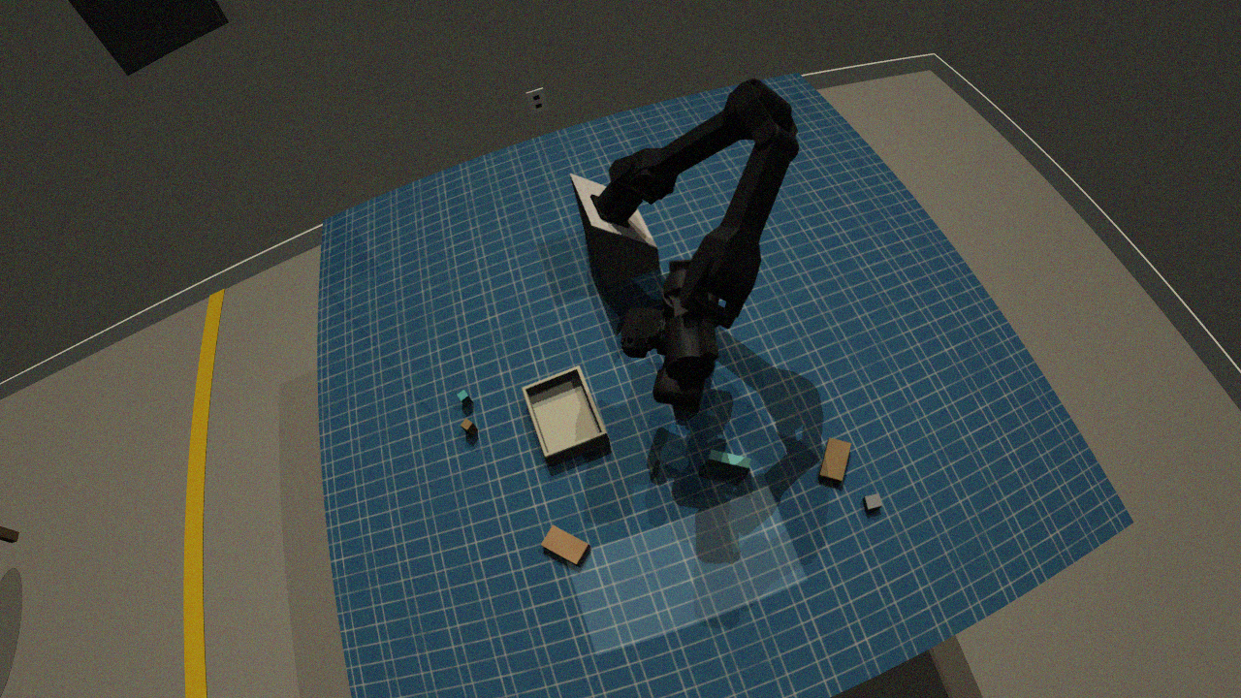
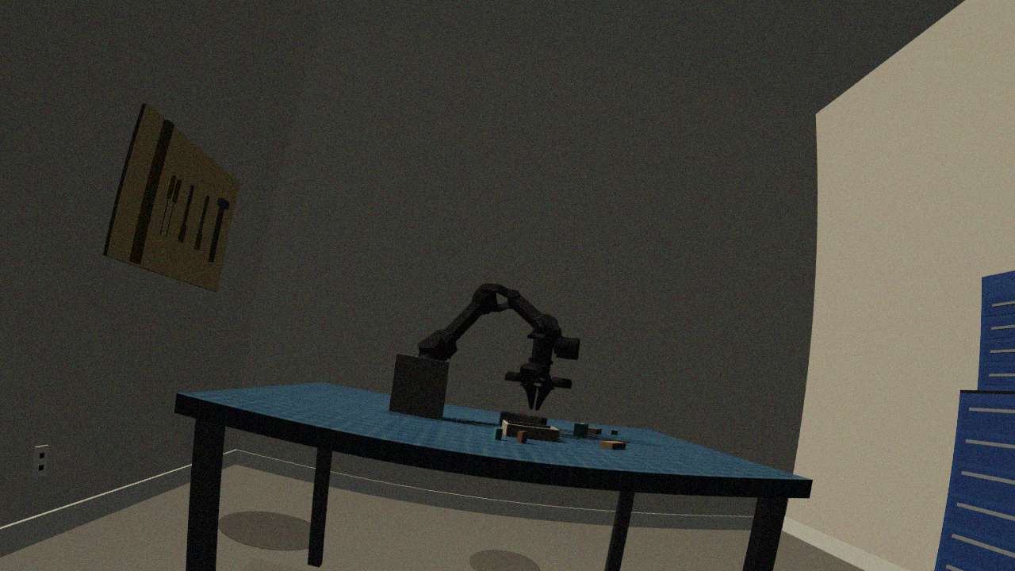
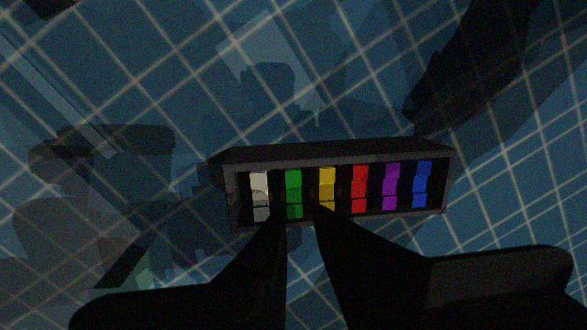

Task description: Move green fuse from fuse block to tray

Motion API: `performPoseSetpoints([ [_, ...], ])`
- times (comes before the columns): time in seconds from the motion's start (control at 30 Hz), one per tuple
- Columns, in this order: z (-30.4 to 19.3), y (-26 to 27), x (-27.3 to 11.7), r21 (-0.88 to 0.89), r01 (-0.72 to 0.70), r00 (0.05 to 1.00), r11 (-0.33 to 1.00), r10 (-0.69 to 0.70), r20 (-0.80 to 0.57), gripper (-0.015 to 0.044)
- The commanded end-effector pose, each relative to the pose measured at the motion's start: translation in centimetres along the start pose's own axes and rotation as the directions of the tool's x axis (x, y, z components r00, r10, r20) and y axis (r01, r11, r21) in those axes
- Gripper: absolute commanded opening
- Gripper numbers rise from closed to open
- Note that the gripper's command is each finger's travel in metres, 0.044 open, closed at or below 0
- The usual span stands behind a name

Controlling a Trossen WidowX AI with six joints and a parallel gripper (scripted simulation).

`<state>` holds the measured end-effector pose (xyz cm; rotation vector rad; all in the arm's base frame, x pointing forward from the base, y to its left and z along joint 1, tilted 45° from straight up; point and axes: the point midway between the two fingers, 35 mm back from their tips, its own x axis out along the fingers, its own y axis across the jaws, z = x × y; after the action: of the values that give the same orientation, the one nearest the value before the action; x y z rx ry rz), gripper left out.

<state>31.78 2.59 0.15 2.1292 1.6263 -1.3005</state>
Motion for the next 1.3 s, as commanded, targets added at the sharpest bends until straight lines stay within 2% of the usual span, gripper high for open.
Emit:
performPoseSetpoints([
  [0.0,0.1,-0.1,0.5,0.004,0.004,1.000,1.000,-0.004,0.000,0.0069],
  [1.27,0.1,0.0,2.6,0.004,0.005,1.000,1.000,-0.005,-0.001,0.0069],
])
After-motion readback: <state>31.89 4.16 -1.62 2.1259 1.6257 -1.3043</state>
